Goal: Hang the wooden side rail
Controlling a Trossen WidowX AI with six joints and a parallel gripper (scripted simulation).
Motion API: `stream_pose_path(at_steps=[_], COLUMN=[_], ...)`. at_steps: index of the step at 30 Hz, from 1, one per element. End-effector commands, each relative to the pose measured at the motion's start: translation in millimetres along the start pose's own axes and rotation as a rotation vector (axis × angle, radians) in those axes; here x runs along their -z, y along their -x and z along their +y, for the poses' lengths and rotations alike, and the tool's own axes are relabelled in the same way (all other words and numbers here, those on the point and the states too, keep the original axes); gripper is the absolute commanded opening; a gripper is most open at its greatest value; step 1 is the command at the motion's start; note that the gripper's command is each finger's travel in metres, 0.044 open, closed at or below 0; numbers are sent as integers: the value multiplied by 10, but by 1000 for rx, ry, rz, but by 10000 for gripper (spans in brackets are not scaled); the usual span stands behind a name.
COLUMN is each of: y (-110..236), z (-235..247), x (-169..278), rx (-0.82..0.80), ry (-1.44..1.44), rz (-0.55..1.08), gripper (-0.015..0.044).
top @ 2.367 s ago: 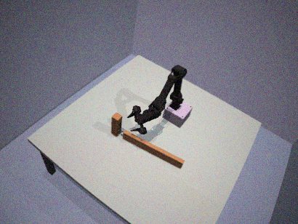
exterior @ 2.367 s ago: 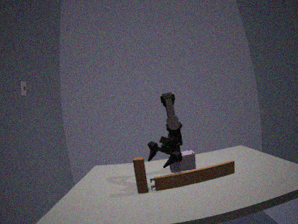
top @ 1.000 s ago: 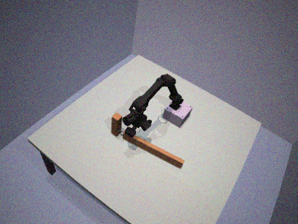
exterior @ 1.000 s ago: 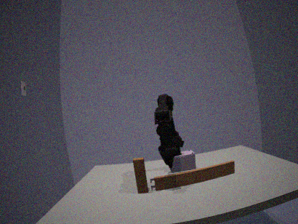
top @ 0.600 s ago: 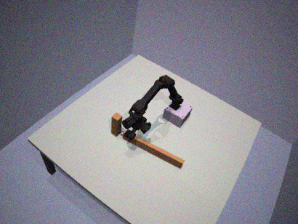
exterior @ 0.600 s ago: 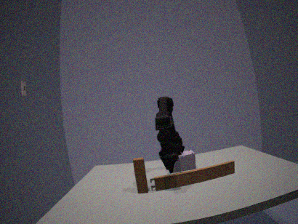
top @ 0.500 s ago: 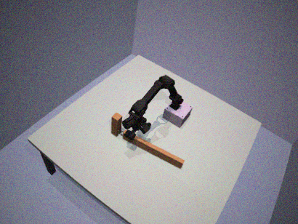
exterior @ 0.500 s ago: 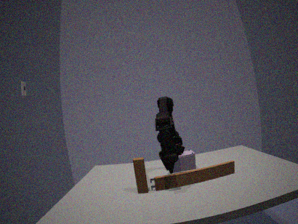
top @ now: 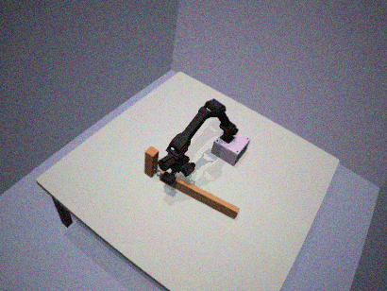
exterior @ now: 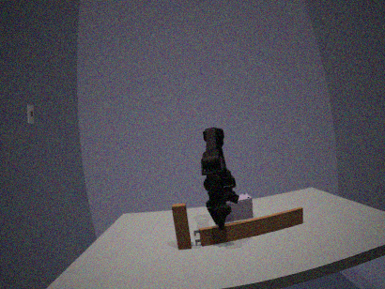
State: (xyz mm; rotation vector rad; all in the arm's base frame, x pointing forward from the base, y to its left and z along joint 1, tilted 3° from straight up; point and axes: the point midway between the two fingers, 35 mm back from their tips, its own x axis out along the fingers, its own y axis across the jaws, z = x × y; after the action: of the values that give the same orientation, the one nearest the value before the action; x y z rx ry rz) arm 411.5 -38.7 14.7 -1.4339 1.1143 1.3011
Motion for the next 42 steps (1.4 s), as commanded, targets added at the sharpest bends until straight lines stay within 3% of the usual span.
stream_pose_path(at_steps=[1, 30, 42], y=[-109, -467, -467], z=[19, 42, 42], x=[-15, -23, -23], rx=[-12, -13, -13], ry=[4, 4, 4], rz=[-9, -9, -9], gripper=[440, 440, 125])
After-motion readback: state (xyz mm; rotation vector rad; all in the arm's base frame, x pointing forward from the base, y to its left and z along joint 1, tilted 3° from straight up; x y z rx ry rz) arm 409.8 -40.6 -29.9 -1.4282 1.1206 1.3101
